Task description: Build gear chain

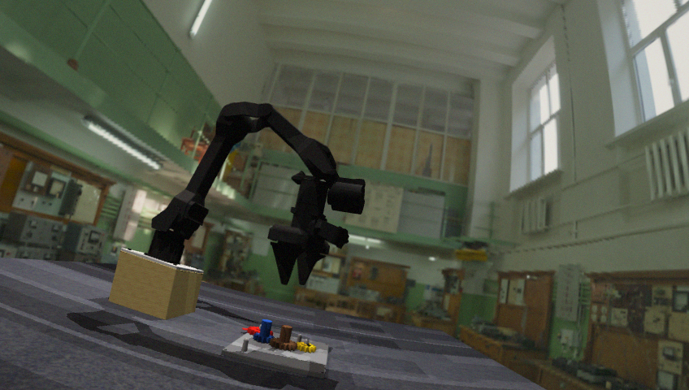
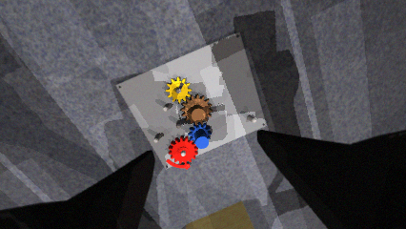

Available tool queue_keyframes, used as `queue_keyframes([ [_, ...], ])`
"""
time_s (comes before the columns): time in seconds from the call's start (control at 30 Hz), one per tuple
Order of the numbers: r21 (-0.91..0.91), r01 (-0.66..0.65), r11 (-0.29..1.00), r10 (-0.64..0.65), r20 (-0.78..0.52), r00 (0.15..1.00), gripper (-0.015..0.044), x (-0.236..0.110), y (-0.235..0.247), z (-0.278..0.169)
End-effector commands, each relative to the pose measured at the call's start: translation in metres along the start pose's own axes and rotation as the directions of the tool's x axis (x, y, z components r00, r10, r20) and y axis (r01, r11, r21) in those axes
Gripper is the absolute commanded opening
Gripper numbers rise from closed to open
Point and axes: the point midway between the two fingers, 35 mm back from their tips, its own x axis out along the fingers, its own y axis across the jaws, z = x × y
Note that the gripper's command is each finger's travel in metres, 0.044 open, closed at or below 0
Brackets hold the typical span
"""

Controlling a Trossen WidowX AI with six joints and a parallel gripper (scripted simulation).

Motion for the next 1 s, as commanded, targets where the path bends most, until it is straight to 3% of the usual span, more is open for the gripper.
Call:
queue_keyframes([
  [0.0, -0.007, 0.000, 1.000, 0.000, -0.001, 1.000, 0.0440, 0.000, 0.000, 0.000],
  [0.37, -0.016, 0.000, 1.000, 0.000, 0.000, 1.000, 0.0440, -0.002, 0.011, -0.001],
  [0.67, -0.072, -0.002, 0.997, 0.003, 0.008, 1.000, 0.0440, -0.015, 0.125, -0.037],
  [0.97, -0.038, -0.019, 0.999, 0.019, -0.005, 1.000, 0.0440, -0.034, 0.224, -0.122],
])
